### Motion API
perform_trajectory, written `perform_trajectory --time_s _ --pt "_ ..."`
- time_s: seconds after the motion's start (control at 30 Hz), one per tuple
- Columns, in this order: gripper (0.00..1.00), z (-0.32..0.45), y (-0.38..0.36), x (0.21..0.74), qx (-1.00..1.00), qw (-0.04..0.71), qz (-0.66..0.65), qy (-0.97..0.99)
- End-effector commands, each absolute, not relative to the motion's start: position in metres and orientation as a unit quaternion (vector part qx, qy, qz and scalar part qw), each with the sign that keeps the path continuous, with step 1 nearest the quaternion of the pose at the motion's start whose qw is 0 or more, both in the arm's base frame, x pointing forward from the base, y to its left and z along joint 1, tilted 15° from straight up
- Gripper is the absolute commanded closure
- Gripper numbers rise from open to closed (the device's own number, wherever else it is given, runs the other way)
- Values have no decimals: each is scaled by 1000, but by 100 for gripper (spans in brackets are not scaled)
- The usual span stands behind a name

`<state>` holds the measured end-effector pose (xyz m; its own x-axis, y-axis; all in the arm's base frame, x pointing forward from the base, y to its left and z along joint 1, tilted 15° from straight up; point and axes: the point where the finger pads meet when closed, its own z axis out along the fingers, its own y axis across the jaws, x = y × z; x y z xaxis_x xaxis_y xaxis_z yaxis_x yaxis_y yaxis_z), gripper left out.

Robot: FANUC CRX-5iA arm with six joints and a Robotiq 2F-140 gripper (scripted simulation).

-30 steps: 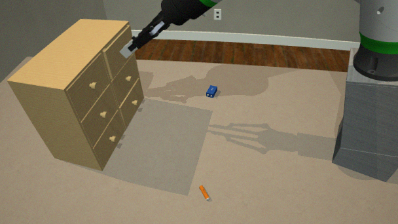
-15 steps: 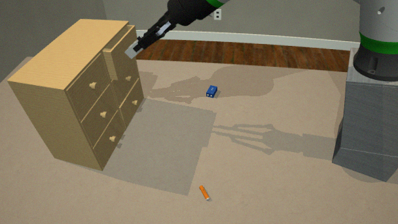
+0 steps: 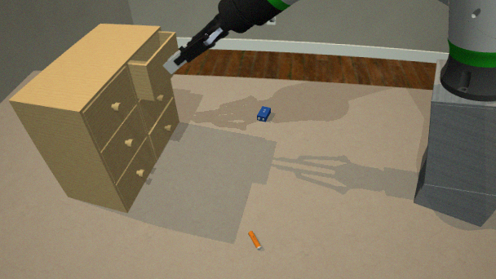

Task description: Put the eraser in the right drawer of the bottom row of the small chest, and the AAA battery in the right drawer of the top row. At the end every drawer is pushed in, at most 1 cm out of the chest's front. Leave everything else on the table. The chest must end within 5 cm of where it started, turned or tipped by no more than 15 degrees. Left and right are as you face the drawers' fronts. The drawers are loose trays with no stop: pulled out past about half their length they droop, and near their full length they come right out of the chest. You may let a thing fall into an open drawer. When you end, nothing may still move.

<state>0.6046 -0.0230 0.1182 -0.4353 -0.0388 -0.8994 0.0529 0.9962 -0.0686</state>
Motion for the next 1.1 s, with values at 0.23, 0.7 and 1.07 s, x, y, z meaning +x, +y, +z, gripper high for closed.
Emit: perform_trajectory --time_s 0.23,0.7,1.07 --pt "92 115 -23 593 4 532 -43 846" --pt "92 113 -22 583 4 532 -43 846" --pt "92 112 -22 579 4 532 -43 846"
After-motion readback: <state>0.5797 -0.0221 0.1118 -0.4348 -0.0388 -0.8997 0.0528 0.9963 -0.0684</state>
